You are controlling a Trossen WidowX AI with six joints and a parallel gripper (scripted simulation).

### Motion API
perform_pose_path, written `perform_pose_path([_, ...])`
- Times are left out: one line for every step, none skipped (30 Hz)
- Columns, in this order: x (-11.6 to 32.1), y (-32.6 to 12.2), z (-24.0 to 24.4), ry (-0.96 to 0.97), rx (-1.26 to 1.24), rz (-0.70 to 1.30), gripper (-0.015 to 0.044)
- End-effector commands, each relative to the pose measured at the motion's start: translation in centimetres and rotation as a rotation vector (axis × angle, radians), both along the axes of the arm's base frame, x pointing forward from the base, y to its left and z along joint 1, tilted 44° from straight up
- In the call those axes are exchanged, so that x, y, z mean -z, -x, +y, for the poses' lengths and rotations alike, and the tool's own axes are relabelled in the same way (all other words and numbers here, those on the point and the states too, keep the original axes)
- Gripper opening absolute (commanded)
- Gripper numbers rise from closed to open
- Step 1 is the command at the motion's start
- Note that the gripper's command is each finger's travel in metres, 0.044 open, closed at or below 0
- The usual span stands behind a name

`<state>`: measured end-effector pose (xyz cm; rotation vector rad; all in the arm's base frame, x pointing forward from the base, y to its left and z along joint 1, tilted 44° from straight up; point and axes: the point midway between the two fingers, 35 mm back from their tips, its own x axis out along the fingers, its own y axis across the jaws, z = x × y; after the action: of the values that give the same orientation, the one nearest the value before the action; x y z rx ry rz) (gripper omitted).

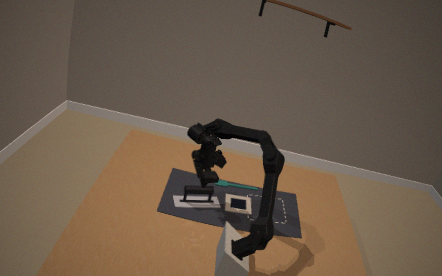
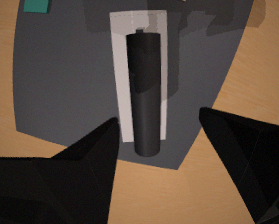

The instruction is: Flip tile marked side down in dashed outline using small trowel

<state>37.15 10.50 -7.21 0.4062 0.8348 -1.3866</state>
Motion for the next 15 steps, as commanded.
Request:
perform_pose_path([-0.17, -0.24, 0.32, -0.012, -0.019, 0.005, 0.0300])
perform_pose_path([-0.09, -0.27, 0.32, -0.016, -0.035, 0.014, 0.0300])
perform_pose_path([0.00, -0.30, 0.32, -0.020, -0.051, 0.023, 0.0300])
perform_pose_path([0.08, -0.34, 0.33, -0.024, -0.067, 0.032, 0.0300])
perform_pose_path([0.16, -0.37, 0.33, -0.028, -0.082, 0.041, 0.0300])
perform_pose_path([0.24, -0.40, 0.33, -0.032, -0.098, 0.049, 0.0300])
perform_pose_path([0.32, -0.44, 0.34, -0.035, -0.114, 0.058, 0.0300])
perform_pose_path([0.40, -0.47, 0.34, -0.039, -0.130, 0.066, 0.0300])
perform_pose_path([0.47, -0.50, 0.34, -0.042, -0.146, 0.074, 0.0300])
perform_pose_path([0.54, -0.53, 0.34, -0.045, -0.160, 0.082, 0.0300])
perform_pose_path([0.60, -0.56, 0.35, -0.047, -0.172, 0.088, 0.0300])
perform_pose_path([0.65, -0.58, 0.35, -0.049, -0.182, 0.093, 0.0300])
perform_pose_path([0.69, -0.60, 0.35, -0.051, -0.192, 0.098, 0.0300])
perform_pose_path([0.73, -0.62, 0.35, -0.053, -0.202, 0.103, 0.0300])
perform_pose_path([0.78, -0.64, 0.35, -0.055, -0.211, 0.108, 0.0300])
